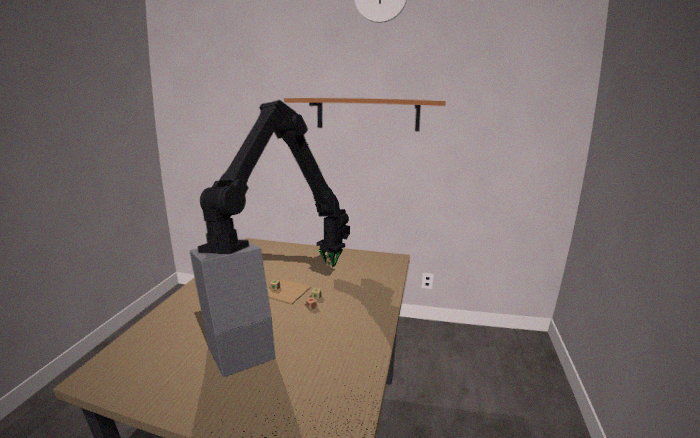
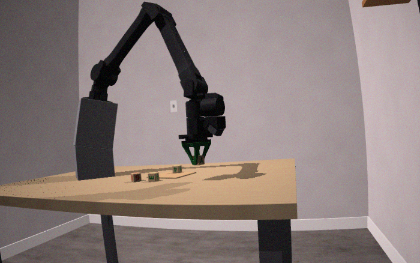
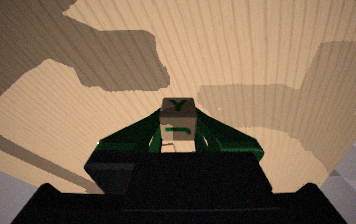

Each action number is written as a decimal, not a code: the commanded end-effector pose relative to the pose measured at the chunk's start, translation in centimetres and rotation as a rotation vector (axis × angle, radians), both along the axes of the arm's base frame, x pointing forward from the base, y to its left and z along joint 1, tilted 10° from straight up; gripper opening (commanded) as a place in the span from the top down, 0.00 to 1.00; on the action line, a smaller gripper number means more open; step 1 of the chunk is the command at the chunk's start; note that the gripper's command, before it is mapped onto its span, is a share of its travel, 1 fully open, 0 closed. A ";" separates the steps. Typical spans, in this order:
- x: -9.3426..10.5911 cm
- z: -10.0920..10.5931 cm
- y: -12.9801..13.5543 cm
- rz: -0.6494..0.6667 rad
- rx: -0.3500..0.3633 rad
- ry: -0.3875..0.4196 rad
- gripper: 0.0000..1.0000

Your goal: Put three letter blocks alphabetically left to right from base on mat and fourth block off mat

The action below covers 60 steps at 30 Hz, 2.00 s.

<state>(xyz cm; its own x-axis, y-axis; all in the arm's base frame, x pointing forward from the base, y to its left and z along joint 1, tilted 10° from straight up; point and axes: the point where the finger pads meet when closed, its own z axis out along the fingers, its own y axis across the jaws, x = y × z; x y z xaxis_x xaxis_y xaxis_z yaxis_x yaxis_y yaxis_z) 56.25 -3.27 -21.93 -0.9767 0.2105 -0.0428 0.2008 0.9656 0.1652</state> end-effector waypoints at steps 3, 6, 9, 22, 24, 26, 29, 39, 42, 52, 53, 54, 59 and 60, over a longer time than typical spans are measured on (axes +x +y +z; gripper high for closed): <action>1.7 5.4 -1.6 -0.004 -0.005 -0.056 0.74; 1.6 6.6 -0.9 0.010 -0.005 -0.056 0.74; 0.2 4.4 -1.1 0.005 0.000 -0.010 0.74; 1.9 7.0 -0.1 -0.020 -0.004 -0.074 0.74; 1.4 6.9 0.4 -0.059 0.000 -0.067 0.74; 0.5 6.8 1.2 -0.127 0.007 -0.056 0.74; -1.6 6.5 2.8 -0.279 0.024 -0.030 0.74; -10.4 6.0 7.8 -0.729 0.078 0.078 0.74; -13.5 6.0 9.0 -0.853 0.092 0.111 0.74; -17.5 6.0 10.3 -1.238 0.132 0.141 0.74; -17.5 6.0 10.3 -1.238 0.132 0.141 0.74; -17.5 6.0 10.3 -1.238 0.132 0.141 0.74; -17.2 6.1 10.1 -1.241 0.135 0.136 0.74; -17.3 6.0 10.0 -1.244 0.133 0.139 0.74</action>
<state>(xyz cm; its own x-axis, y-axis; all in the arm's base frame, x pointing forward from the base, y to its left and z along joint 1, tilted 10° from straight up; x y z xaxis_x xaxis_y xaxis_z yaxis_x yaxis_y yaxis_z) 37.86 6.56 -16.99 -0.1479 0.9792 0.1392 0.9843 0.1321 0.1169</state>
